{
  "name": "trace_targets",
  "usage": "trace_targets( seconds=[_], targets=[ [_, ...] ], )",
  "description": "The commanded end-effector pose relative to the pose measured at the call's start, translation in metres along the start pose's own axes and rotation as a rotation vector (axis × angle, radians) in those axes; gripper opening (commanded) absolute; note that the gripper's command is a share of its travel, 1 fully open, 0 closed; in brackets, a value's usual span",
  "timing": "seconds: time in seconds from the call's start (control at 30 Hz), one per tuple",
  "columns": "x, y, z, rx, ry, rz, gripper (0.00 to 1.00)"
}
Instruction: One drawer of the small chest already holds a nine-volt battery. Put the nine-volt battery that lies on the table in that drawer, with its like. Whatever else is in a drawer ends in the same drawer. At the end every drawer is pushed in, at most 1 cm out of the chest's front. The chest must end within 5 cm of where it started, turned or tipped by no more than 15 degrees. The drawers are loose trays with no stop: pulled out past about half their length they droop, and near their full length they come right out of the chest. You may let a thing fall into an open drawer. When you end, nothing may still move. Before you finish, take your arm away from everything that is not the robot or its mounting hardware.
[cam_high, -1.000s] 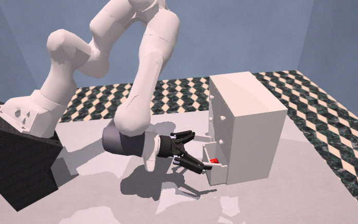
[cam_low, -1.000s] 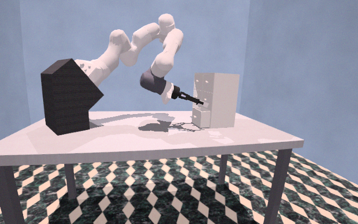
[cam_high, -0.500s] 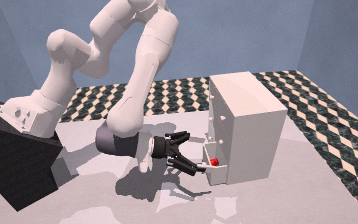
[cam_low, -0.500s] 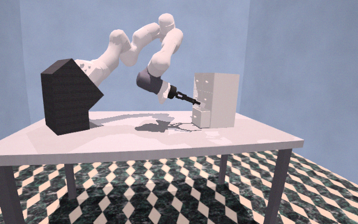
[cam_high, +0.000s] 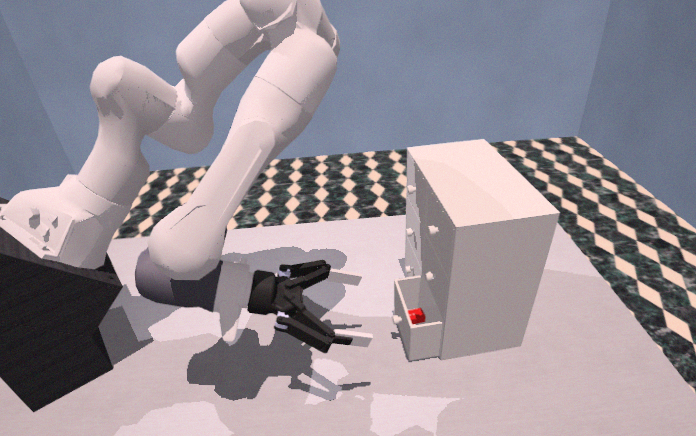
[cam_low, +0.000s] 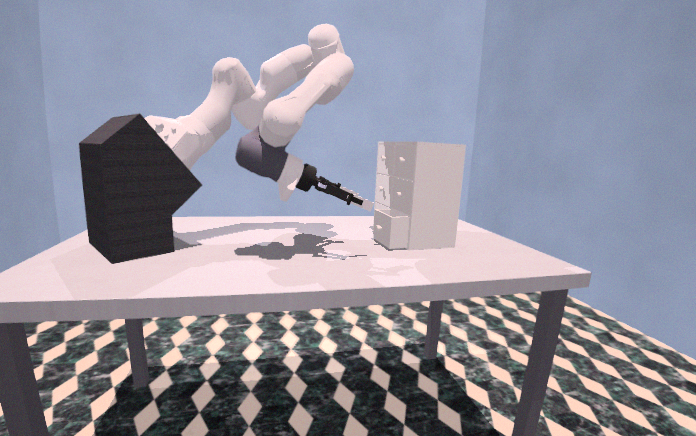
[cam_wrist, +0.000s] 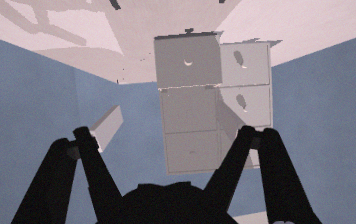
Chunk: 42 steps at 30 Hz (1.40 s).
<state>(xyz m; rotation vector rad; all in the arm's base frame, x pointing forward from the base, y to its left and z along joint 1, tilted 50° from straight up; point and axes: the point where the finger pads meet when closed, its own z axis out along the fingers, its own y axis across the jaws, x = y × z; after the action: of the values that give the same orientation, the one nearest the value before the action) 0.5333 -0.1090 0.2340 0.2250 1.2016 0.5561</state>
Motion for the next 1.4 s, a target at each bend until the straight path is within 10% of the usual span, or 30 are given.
trace_targets(
  seconds=[0.0,0.57,1.37],
  targets=[
    [-0.001,0.008,-0.017,-0.031,-0.025,-0.049,1.00],
    [0.016,0.006,-0.066,-0.031,-0.025,-0.049,1.00],
    [0.016,0.005,-0.071,-0.031,-0.003,-0.049,1.00]
  ],
)
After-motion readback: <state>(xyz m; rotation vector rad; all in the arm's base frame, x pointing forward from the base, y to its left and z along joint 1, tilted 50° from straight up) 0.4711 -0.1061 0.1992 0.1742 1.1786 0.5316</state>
